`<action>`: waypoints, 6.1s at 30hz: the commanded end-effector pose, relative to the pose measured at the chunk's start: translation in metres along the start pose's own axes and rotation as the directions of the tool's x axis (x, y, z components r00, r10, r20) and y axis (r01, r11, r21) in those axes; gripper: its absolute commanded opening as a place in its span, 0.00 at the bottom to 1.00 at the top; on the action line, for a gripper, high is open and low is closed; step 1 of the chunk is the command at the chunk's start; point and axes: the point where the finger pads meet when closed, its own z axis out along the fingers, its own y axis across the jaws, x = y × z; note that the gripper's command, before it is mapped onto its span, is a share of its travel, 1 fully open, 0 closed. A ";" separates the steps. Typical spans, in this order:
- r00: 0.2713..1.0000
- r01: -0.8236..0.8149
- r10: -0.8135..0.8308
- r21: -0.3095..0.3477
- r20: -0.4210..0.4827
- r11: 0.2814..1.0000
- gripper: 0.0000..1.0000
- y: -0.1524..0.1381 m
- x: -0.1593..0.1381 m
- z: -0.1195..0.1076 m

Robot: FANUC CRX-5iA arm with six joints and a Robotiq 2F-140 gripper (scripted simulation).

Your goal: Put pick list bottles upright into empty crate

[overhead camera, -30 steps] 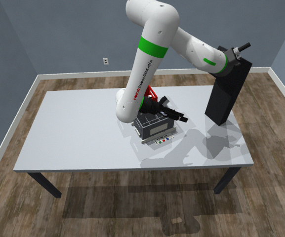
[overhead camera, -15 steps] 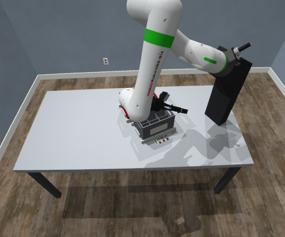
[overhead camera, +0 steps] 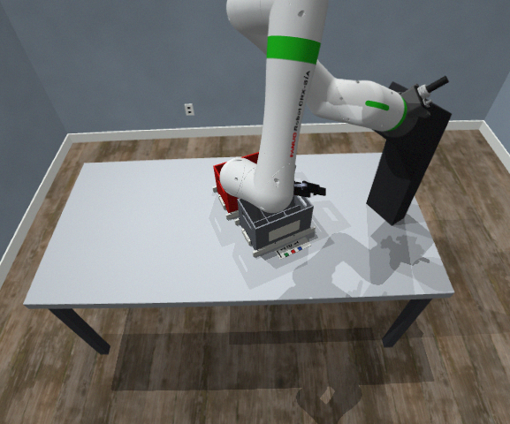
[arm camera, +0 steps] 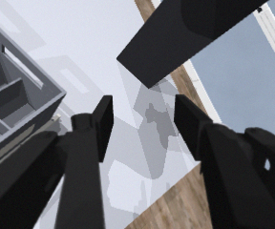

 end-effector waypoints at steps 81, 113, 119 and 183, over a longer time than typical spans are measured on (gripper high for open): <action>0.286 0.772 -0.833 0.629 -0.474 -0.093 0.44 0.018 -0.164 -0.122; -0.334 0.767 -0.542 0.112 -0.771 -0.632 0.44 -0.043 -0.102 -0.025; -0.443 0.724 -0.467 0.003 -0.765 -0.690 0.44 -0.053 -0.092 -0.010; -0.815 -0.343 0.564 -0.675 -0.132 -0.653 0.44 -0.120 -0.024 0.096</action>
